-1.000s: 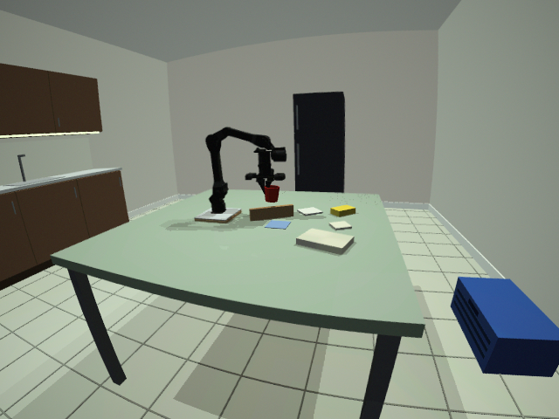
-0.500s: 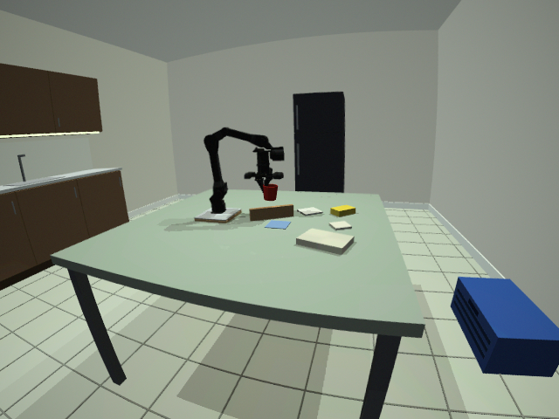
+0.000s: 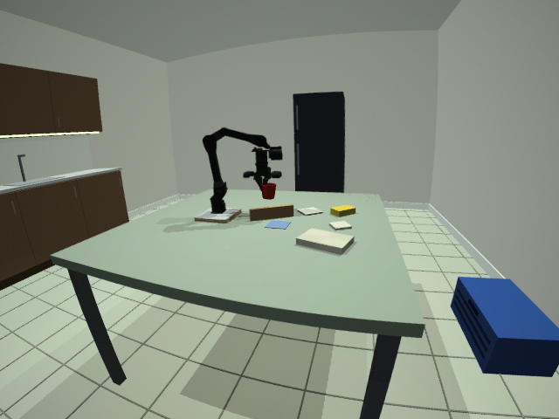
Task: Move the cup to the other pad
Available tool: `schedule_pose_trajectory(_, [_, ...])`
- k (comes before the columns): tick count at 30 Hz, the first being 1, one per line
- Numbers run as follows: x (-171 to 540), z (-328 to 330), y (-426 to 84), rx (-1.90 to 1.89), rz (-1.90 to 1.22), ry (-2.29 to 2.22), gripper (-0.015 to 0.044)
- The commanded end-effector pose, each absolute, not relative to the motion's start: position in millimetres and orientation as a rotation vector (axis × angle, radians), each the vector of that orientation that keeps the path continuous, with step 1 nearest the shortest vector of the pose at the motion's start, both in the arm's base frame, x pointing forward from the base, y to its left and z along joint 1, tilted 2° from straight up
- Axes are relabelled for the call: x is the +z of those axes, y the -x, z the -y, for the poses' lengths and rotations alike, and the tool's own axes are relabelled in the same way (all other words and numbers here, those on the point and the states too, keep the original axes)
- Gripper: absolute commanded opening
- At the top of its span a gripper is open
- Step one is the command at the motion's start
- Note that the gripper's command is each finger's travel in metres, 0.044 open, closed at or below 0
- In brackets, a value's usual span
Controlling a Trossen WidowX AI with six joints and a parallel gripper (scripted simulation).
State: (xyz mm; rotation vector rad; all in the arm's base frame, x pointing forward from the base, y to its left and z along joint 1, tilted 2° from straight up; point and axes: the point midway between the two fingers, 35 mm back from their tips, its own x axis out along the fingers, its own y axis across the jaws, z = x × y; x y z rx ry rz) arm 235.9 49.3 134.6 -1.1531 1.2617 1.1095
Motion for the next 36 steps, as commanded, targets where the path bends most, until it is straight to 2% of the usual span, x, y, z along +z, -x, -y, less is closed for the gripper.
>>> schedule_pose_trajectory(1, [135, -55, -231, 1.104, -1.263, 1.15, 0.0])
schedule_pose_trajectory(36, [118, -79, -217, 1.106, -1.263, 1.148, 0.0])
